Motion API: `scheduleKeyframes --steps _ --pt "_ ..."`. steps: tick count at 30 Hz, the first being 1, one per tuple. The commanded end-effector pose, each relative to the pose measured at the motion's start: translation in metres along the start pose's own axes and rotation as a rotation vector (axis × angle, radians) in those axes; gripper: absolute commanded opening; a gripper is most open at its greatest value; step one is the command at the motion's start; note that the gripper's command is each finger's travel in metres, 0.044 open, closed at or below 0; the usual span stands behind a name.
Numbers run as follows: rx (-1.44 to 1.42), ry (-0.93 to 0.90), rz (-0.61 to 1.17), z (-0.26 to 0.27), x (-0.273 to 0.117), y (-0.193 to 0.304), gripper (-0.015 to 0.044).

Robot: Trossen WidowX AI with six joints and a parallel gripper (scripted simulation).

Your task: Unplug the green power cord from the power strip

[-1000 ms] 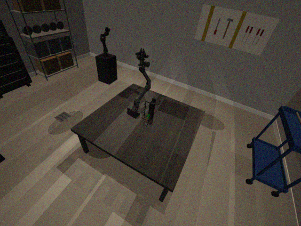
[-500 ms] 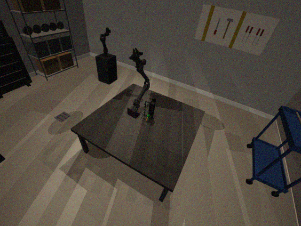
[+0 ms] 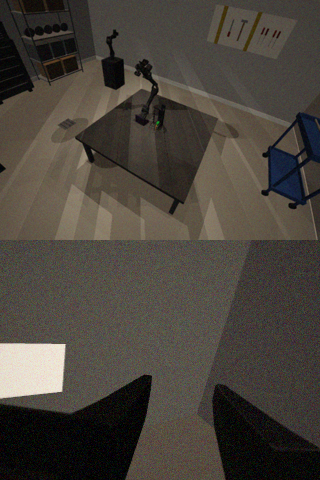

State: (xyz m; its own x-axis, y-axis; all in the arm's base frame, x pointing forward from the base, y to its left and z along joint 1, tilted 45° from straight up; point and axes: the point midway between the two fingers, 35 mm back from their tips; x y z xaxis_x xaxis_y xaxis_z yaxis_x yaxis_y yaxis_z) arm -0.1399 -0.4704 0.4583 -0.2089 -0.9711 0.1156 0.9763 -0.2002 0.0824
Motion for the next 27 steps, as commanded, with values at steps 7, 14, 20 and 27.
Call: scheduleKeyframes --steps 7,14,20,27 --pt "-0.143 0.414 0.273 -0.139 0.001 0.094 0.0160" --pt "-0.249 0.663 0.489 -0.221 -0.033 0.155 0.0160" --pt "-0.346 0.872 0.702 -0.285 -0.082 0.201 0.0160" --pt "-0.461 1.115 0.980 -0.346 -0.162 0.244 0.0160"
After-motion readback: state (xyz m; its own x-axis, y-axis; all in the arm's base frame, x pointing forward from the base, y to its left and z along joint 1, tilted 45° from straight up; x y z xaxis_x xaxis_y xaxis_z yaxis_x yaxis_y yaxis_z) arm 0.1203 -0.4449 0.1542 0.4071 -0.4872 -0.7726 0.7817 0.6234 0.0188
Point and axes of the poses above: the point midway between the two fingers, 35 mm back from their tips, its own x axis out along the fingers, its own z axis across the jaws, y = z × x, and after that the axes turned 6 degrees about x, right-handed
